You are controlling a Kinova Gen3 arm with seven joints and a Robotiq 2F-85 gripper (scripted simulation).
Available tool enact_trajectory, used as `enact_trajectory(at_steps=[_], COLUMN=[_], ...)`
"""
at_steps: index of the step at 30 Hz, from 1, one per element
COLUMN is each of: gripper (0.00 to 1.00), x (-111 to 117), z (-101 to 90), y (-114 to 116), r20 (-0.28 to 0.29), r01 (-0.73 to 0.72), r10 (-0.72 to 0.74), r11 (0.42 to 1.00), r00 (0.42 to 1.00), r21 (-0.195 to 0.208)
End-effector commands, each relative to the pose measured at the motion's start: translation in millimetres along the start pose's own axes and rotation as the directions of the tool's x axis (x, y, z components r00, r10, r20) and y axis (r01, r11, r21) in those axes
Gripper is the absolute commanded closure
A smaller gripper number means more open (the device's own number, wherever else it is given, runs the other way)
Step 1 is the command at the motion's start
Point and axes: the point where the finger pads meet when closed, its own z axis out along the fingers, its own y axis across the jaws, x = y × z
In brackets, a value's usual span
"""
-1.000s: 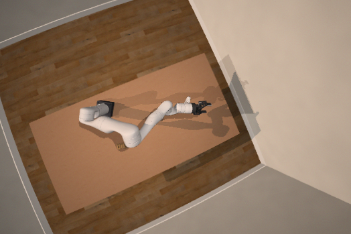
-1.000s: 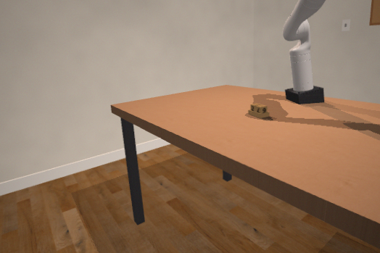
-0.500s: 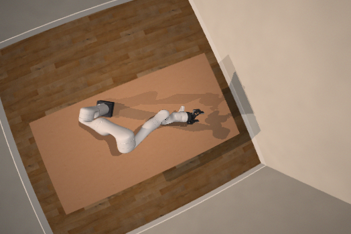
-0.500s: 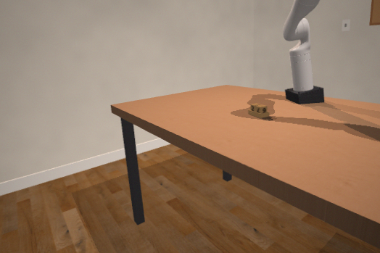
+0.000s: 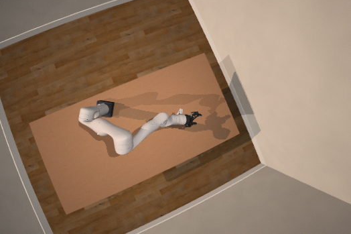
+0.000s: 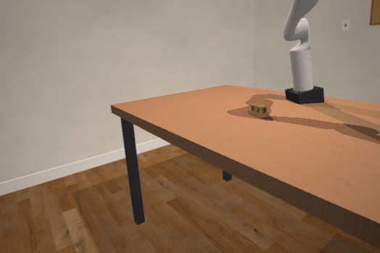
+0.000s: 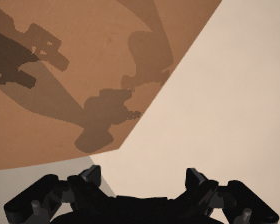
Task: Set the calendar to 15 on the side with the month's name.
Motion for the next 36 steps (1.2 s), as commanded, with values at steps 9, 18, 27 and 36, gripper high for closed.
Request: enact_trajectory(at_steps=[9, 18, 27, 36], gripper=[0.00, 0.00, 0.00, 0.00], x=[-7, -9, -11, -13], z=[-7.5, -13.3, -20.1, -27.8], y=[-18, -36, -54, -73], r20=[-0.011, -0.029, -0.047, -0.066], r01=[0.021, 0.039, 0.056, 0.072], r10=[-0.021, -0.037, -0.052, -0.064], r11=[0.999, 0.997, 0.994, 0.989], r00=[1.000, 0.999, 0.998, 0.996], r21=[0.033, 0.065, 0.098, 0.133])
